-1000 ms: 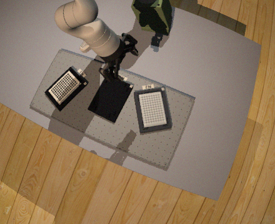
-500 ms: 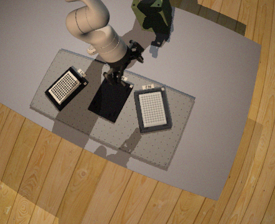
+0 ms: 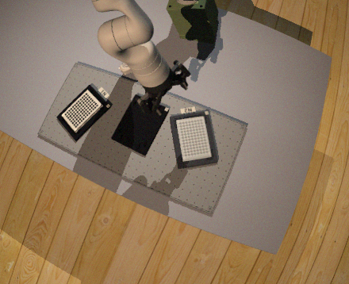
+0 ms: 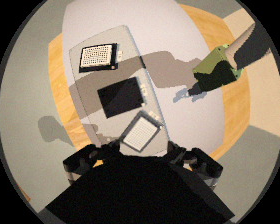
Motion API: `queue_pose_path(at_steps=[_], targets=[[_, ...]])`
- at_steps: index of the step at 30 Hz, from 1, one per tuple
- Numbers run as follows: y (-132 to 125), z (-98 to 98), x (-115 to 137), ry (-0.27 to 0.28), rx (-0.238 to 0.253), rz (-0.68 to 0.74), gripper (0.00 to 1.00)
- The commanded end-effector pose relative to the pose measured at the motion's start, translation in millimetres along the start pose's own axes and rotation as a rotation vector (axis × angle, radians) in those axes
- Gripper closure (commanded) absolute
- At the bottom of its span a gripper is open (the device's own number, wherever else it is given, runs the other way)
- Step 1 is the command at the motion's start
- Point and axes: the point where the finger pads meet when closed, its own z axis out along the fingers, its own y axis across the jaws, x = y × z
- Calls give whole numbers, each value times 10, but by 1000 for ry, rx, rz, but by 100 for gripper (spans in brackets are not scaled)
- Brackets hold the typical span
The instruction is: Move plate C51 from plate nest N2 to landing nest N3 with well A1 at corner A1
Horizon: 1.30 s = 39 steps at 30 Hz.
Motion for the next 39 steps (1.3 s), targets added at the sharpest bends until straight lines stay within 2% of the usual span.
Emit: queue_pose_path(at_steps=[1,39], targets=[[50,60,-43,7,-2,-4,0],[-17,846,-225,86,103,310,0]])
